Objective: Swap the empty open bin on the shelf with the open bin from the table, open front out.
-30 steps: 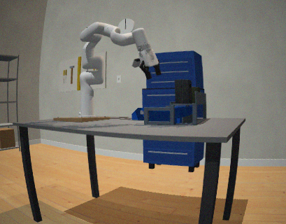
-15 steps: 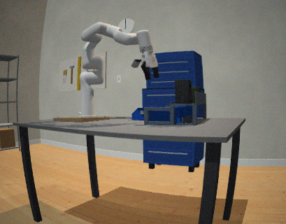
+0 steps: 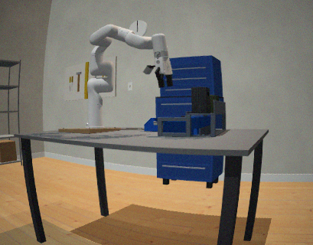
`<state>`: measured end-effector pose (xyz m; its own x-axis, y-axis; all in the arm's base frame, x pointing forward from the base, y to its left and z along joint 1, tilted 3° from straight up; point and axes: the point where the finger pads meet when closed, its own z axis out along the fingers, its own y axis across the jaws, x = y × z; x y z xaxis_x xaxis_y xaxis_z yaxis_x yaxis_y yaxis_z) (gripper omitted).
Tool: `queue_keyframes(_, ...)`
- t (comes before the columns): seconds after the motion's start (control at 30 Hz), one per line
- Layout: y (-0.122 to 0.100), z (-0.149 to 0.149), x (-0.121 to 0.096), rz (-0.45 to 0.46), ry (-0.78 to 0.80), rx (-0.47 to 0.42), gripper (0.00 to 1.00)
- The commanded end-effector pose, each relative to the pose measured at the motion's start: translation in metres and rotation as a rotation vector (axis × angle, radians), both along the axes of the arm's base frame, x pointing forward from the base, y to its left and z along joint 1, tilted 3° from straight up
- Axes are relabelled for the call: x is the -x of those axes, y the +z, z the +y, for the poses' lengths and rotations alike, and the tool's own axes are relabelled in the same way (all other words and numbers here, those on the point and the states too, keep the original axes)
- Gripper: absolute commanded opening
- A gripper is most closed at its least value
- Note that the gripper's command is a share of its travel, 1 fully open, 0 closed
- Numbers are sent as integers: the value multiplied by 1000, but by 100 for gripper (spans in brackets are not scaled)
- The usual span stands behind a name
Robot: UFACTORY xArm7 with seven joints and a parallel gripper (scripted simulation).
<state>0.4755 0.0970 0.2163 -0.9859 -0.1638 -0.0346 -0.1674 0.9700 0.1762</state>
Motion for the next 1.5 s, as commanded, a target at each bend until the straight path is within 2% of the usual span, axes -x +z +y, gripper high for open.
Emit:
queue_keyframes(0.0,1,6,7,4,39,34,100)
queue_keyframes(0.77,-2,14,22,21,115,111,100)
queue_keyframes(1.47,-2,16,27,27,139,137,100)
